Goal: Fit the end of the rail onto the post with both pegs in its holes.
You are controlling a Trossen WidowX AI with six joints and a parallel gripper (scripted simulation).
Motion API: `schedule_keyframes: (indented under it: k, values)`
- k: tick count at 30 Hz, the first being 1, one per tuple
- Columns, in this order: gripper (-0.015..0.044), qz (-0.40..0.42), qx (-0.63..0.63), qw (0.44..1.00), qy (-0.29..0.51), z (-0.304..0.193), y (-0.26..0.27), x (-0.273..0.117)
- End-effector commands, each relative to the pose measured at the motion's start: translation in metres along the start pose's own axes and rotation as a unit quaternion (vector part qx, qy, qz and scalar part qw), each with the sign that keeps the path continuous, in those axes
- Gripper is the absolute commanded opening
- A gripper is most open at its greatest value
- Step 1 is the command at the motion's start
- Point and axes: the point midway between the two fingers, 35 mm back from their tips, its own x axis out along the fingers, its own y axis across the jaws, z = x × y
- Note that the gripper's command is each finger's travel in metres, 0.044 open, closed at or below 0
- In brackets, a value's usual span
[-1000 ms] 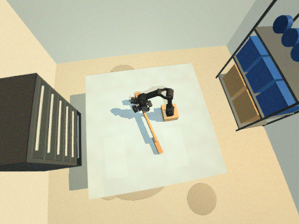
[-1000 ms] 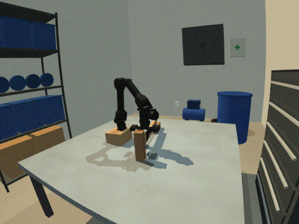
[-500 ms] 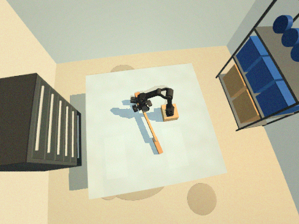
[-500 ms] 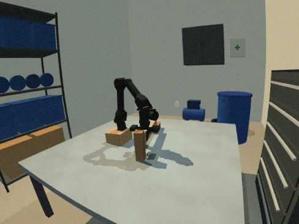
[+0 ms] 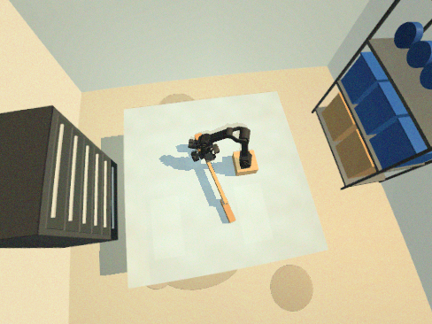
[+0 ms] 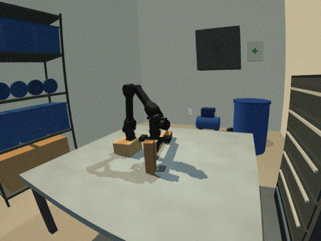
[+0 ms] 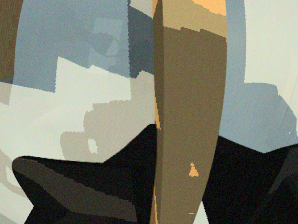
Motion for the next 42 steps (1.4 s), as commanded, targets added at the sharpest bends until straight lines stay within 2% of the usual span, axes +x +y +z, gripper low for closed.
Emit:
schedule_keyframes:
  k: [1, 5, 22, 29, 34, 42]
  values:
    - [0.0, -0.002, -0.002, 1.0, 0.003, -0.003, -0.002, -0.002]
    - [0.0, -0.002, -0.002, 1.0, 0.003, -0.004, -0.002, -0.002]
    - [0.044, 0.0, 0.0, 1.0, 0.0, -0.001, 0.0, 0.0]
    - [0.044, 0.0, 0.0, 1.0, 0.0, 0.0, 0.0, -0.002]
    - [0.044, -0.002, -0.002, 1.0, 0.001, 0.029, 0.0, -0.03]
    - [0.044, -0.002, -0.002, 1.0, 0.001, 0.029, 0.0, -0.03]
